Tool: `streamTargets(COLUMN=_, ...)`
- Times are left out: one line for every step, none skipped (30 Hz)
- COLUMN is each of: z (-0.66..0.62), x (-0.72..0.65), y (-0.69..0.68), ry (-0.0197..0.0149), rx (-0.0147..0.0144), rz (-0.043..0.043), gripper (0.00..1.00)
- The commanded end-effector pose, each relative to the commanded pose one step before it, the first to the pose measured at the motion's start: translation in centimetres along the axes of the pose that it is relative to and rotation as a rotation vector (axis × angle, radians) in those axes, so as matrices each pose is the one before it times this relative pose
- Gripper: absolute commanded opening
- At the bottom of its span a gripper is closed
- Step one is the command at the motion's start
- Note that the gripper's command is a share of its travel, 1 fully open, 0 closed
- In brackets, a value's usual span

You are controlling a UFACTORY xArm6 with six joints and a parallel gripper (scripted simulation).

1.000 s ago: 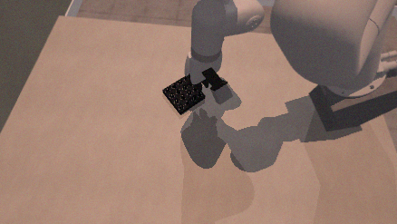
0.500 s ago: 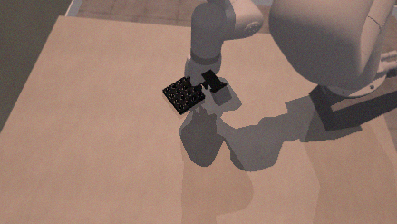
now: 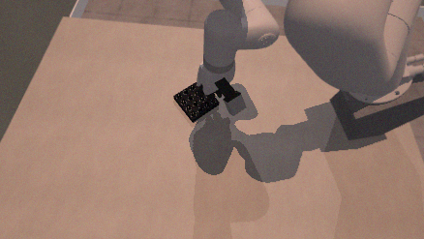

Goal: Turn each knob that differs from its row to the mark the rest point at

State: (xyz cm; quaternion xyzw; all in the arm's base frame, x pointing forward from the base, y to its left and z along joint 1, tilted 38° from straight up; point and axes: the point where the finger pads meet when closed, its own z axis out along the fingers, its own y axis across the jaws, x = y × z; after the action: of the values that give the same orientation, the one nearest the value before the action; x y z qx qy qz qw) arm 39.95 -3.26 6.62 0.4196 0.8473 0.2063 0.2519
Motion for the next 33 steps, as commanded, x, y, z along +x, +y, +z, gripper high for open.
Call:
streamTargets(z=0.428, x=-0.045, y=0.046, ry=-0.0028, rx=-0.00161, rz=-0.00009, gripper=0.19)
streamTargets(z=0.114, x=-0.003, y=0.003, ry=0.00003, rx=-0.00004, rz=0.00002, gripper=0.19)
streamTargets(z=0.106, x=-0.002, y=0.002, ry=0.00001, rx=-0.00001, rz=0.00001, gripper=0.19)
streamTargets(z=0.098, x=-0.002, y=0.001, ry=-0.00001, rx=0.00002, rz=0.0, gripper=0.19)
streamTargets(z=0.09, x=-0.001, y=0.0, ry=-0.00002, rx=0.00004, rz=-0.00001, gripper=0.19)
streamTargets(z=0.086, x=-0.002, y=0.002, ry=0.00001, rx=-0.00001, rz=0.00001, gripper=0.19)
streamTargets(z=0.079, x=-0.002, y=0.002, ry=0.00002, rx=-0.00003, rz=0.00001, gripper=0.19)
streamTargets(z=0.069, x=-0.002, y=0.001, ry=0.00001, rx=-0.00001, rz=0.00001, gripper=0.19)
streamTargets(z=0.06, x=-0.001, y=0.001, ry=0.0, rx=0.0, rz=0.0, gripper=0.19)
streamTargets(z=0.052, x=-0.001, y=0.0, ry=0.0, rx=0.00001, rz=0.0, gripper=0.19)
streamTargets(z=0.043, x=-0.001, y=0.0, ry=-0.00001, rx=0.00001, rz=0.0, gripper=0.19)
streamTargets(z=0.035, x=-0.001, y=0.0, ry=-0.00001, rx=0.00001, rz=0.0, gripper=0.19)
streamTargets(z=0.0, x=0.0, y=0.0, ry=0.0, rx=0.0, rz=0.0, gripper=0.19)
streamTargets(z=0.0, x=0.0, y=0.0, ry=0.0, rx=0.0, rz=0.0, gripper=0.19)
streamTargets(z=0.027, x=0.0, y=0.0, ry=-0.00001, rx=0.00001, rz=0.0, gripper=0.19)
streamTargets(z=0.02, x=0.0, y=0.0, ry=-0.00001, rx=0.00001, rz=0.0, gripper=0.19)
streamTargets(z=0.014, x=0.0, y=0.0, ry=0.0, rx=0.00001, rz=0.0, gripper=0.19)
streamTargets(z=0.009, x=0.0, y=0.0, ry=0.0, rx=0.00001, rz=0.0, gripper=0.19)
streamTargets(z=0.005, x=0.0, y=0.0, ry=0.0, rx=0.0, rz=0.0, gripper=0.19)
streamTargets(z=0.002, x=0.0, y=0.0, ry=0.0, rx=0.0, rz=0.0, gripper=0.19)
streamTargets(z=0.0, x=0.0, y=0.0, ry=0.0, rx=0.0, rz=0.0, gripper=0.19)
streamTargets(z=0.0, x=0.0, y=0.0, ry=0.0, rx=0.0, rz=0.0, gripper=0.19)
streamTargets(z=0.0, x=0.0, y=0.0, ry=0.0, rx=0.0, rz=0.0, gripper=0.19)
streamTargets(z=0.0, x=0.0, y=0.0, ry=0.0, rx=0.0, rz=0.0, gripper=0.19)
streamTargets(z=0.0, x=0.0, y=0.0, ry=0.0, rx=0.0, rz=0.0, gripper=0.19)
streamTargets(z=0.0, x=0.0, y=0.0, ry=0.0, rx=0.0, rz=0.0, gripper=0.19)
streamTargets(z=0.0, x=0.0, y=0.0, ry=0.0, rx=0.0, rz=0.0, gripper=0.19)
streamTargets(z=0.0, x=0.0, y=0.0, ry=0.0, rx=0.0, rz=0.0, gripper=0.19)
streamTargets(z=0.0, x=0.0, y=0.0, ry=0.0, rx=0.0, rz=0.0, gripper=0.19)
streamTargets(z=0.0, x=0.0, y=0.0, ry=0.0, rx=0.0, rz=0.0, gripper=0.19)
streamTargets(z=0.0, x=0.0, y=0.0, ry=0.0, rx=0.0, rz=0.0, gripper=0.19)
streamTargets(z=0.0, x=0.0, y=0.0, ry=0.0, rx=0.0, rz=0.0, gripper=0.19)
streamTargets(z=0.0, x=0.0, y=0.0, ry=0.0, rx=0.0, rz=0.0, gripper=0.19)
